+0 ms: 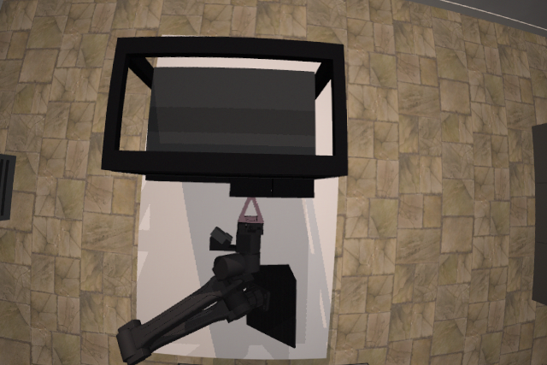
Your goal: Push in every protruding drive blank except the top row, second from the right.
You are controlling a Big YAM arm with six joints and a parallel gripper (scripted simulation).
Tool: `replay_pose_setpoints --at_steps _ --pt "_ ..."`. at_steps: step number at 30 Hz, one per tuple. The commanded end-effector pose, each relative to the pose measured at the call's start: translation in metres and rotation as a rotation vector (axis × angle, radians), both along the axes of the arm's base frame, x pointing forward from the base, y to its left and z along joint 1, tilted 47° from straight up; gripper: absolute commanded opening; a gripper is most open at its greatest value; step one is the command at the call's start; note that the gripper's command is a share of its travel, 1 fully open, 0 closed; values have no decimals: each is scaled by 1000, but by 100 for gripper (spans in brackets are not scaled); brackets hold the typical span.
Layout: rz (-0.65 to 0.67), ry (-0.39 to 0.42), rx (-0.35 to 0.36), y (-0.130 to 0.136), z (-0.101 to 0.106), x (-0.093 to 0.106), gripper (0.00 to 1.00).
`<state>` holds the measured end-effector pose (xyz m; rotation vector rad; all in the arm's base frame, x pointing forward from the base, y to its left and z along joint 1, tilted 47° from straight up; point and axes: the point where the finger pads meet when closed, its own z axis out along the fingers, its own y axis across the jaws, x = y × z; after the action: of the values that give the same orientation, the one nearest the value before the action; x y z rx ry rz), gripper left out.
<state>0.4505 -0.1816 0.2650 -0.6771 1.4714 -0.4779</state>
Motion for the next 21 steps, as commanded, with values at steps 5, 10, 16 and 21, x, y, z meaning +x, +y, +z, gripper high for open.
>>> replay_pose_setpoints --at_steps 5,10,16,21 --pt "19 -57 -26 -3 36 29 0" --pt "19 -59 -26 -1 36 38 0" --pt "19 -59 -25 3 36 51 0" --pt "19 -57 -23 3 36 52 0"
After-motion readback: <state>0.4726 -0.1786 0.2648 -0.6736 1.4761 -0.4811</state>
